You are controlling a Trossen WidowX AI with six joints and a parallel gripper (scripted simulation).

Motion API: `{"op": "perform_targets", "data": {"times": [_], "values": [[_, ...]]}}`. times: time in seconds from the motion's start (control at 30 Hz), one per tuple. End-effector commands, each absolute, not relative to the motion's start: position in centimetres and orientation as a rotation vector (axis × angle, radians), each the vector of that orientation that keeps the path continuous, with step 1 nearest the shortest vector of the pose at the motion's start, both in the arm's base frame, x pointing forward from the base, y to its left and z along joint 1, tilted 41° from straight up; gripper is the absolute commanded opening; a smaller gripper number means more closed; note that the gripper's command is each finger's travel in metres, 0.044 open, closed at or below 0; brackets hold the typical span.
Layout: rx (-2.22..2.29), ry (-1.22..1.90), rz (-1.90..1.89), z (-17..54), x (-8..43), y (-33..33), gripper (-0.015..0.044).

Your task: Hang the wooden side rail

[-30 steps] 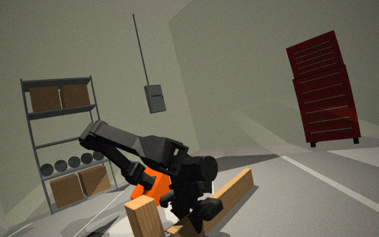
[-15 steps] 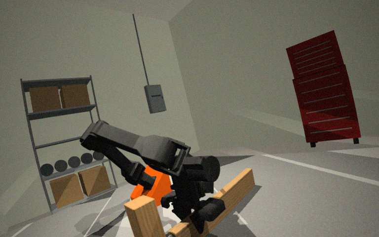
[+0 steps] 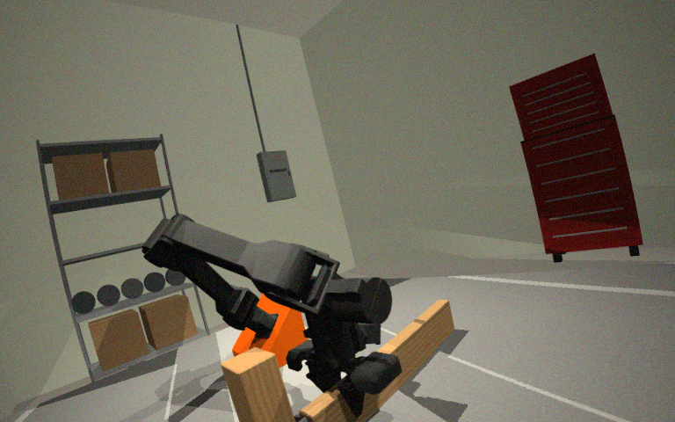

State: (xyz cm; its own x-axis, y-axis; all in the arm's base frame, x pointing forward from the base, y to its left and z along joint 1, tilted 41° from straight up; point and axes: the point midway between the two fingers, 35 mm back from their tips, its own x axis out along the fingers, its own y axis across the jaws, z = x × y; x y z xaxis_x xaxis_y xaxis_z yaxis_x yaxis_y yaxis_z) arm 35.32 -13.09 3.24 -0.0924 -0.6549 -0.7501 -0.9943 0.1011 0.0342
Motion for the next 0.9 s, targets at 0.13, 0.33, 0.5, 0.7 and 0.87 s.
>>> {"op": "perform_targets", "data": {"times": [0.13,0.33,0.5,0.7,0.87], "values": [[-1.609,1.806,0.749,3.36,35.33,-12.99,0.0000],[-1.609,1.806,0.749,3.43,35.34,-12.92,0.0000],[-1.609,1.806,0.749,3.50,35.35,-12.87,0.0000],[-1.609,1.806,0.750,3.57,35.36,-12.80,0.0000],[-1.608,1.806,0.750,3.63,35.37,-12.75,0.0000]]}}
